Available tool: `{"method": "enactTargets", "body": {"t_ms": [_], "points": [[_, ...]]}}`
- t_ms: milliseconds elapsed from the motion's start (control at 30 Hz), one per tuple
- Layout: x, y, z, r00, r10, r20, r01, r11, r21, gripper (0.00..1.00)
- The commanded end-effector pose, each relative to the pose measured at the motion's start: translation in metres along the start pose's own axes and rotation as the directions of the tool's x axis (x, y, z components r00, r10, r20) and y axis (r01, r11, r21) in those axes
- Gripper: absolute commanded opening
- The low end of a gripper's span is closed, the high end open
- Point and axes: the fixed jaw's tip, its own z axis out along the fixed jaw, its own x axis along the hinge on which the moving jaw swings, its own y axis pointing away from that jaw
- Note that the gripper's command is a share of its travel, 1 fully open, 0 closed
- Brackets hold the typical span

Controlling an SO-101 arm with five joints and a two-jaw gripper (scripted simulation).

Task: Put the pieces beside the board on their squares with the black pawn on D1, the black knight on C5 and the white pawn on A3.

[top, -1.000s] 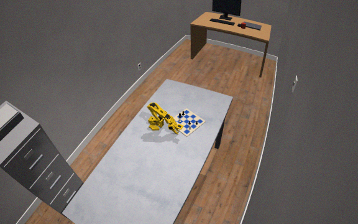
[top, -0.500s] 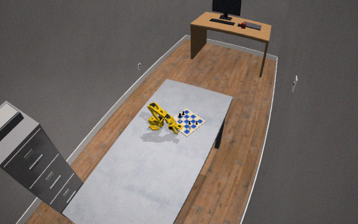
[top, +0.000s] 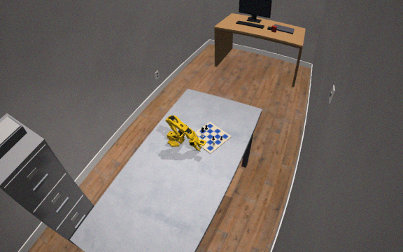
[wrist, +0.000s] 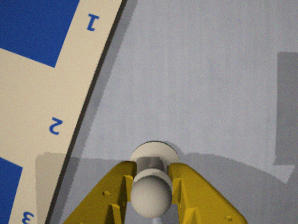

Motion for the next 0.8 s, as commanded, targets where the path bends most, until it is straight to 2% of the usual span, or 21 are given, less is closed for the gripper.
{"method": "enactTargets", "body": {"t_ms": [0, 767], "points": [[-0.005, -0.002, -0.005, 1.000, 0.000, 0.014, 0.000, 1.000, 0.006, 0.00], [-0.025, -0.003, -0.040, 1.000, 0.000, 0.015, 0.000, 1.000, 0.007, 0.00]]}}
